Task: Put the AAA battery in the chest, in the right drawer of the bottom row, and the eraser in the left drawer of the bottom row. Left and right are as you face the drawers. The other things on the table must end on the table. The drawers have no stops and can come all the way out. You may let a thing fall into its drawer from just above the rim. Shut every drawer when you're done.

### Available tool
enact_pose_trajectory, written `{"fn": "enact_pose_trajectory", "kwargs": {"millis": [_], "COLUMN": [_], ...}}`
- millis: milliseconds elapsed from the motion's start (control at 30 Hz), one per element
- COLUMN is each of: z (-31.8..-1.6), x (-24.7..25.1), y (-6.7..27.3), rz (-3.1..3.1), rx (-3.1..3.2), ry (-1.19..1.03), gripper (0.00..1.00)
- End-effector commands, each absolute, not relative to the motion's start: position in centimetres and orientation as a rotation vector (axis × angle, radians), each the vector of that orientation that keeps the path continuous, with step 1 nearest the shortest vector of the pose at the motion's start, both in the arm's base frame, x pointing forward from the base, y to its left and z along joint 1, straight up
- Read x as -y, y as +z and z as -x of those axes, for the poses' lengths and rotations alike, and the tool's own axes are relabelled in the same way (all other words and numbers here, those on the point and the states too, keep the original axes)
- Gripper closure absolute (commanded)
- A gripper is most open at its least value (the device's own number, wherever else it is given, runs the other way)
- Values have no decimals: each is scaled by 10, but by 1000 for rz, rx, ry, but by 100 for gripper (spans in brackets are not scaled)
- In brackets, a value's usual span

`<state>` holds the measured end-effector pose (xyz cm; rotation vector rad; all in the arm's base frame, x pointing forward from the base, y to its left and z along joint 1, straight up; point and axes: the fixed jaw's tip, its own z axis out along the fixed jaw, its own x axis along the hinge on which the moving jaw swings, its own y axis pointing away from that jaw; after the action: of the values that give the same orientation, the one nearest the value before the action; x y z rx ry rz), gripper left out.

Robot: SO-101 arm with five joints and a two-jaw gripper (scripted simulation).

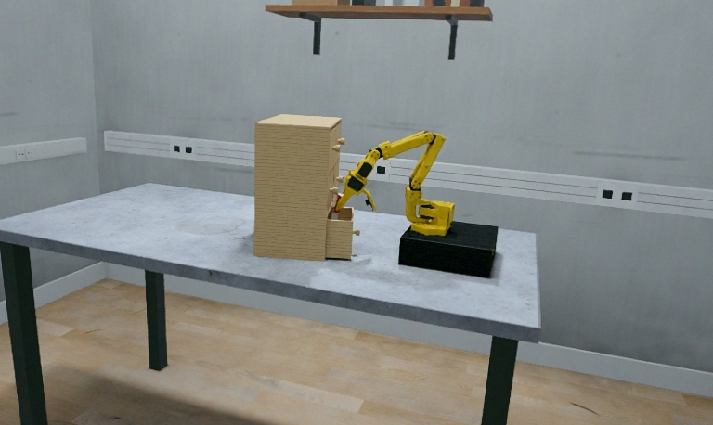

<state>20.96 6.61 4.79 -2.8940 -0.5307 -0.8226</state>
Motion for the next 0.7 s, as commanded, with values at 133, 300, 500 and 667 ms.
{"fn": "enact_pose_trajectory", "kwargs": {"millis": [133, 300, 500, 667], "z": [-205, -204, -203, -203], "x": [-66, -66, -65, -65], "y": [41, 39, 37, 36], "rz": [2905, 2904, 2904, 2903], "rx": [530, 531, 533, 534], "ry": [-784, -784, -784, -784], "gripper": [100, 100, 100, 100]}}
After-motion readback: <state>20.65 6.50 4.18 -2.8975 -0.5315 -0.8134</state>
